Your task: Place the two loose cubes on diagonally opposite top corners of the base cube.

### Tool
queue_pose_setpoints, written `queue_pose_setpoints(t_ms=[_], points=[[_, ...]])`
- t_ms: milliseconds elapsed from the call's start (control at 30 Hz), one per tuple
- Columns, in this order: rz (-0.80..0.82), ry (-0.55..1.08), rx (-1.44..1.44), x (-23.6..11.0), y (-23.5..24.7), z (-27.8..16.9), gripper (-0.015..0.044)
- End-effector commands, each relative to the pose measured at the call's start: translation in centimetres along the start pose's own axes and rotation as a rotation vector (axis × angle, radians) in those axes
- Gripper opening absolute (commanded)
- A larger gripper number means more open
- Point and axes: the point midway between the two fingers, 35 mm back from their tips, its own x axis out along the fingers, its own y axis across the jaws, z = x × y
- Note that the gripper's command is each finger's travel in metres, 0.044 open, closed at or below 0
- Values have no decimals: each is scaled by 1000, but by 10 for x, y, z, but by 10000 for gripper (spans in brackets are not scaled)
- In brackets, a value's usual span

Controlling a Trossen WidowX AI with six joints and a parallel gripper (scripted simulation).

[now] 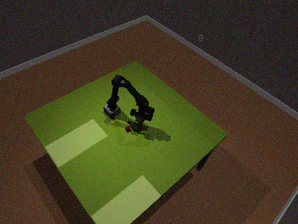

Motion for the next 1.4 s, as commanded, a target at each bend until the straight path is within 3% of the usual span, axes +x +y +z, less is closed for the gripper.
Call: queue_pose_setpoints(t_ms=[0,67,200,1367], points=[[-1,-4,-4,1,0,1,105],[-1,-4,-4,1,0,1,105],[-1,-4,-4,1,0,1,205],[0,0,0,-30,0,0,205]])
